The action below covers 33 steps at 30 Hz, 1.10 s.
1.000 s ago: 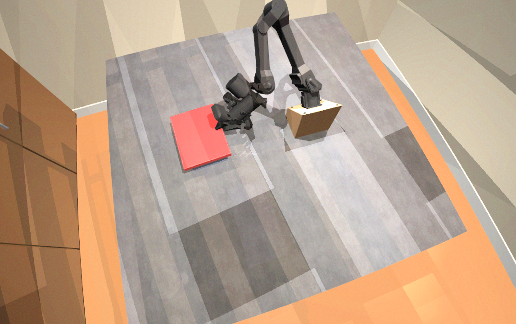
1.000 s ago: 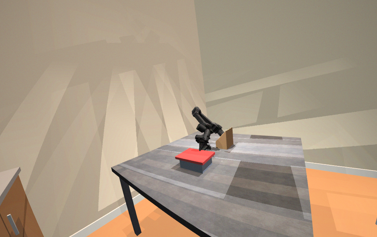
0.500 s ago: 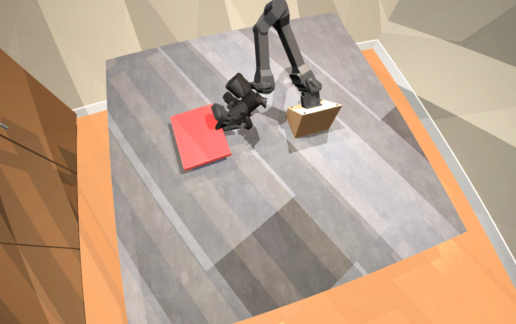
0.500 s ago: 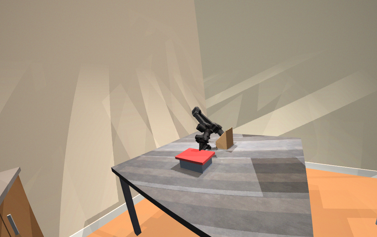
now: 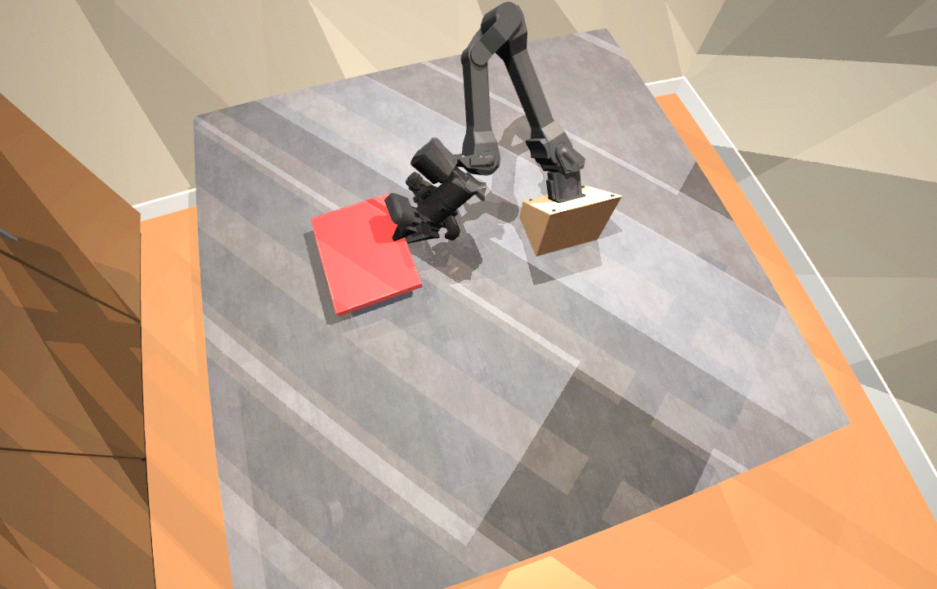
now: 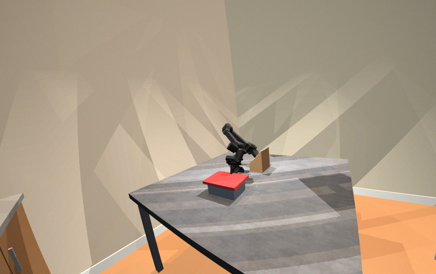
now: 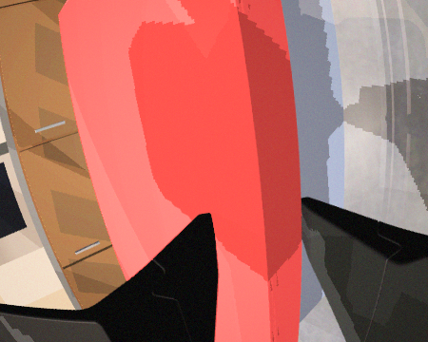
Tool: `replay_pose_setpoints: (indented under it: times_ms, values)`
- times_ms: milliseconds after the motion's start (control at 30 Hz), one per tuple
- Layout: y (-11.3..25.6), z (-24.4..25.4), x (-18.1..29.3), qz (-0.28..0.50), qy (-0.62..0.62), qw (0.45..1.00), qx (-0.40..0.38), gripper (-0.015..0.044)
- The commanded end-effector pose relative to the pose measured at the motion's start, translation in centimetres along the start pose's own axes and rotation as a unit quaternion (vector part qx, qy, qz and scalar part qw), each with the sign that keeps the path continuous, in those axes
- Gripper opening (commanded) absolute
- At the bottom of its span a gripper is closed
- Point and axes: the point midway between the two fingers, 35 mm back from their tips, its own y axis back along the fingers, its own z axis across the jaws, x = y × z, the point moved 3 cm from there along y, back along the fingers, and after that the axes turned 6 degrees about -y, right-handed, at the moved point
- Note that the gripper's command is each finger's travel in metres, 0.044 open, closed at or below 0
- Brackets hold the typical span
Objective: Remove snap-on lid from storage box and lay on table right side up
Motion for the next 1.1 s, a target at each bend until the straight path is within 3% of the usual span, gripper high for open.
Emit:
replay_pose_setpoints:
  times_ms: [0, 1067]
  values:
    - [0.20, 0.20, 0.09, -0.001, 0.000, 1.000, -0.002, 0.0000]
    - [0.65, 0.67, 0.12, -0.001, -0.001, 1.000, -0.002, 0.0000]
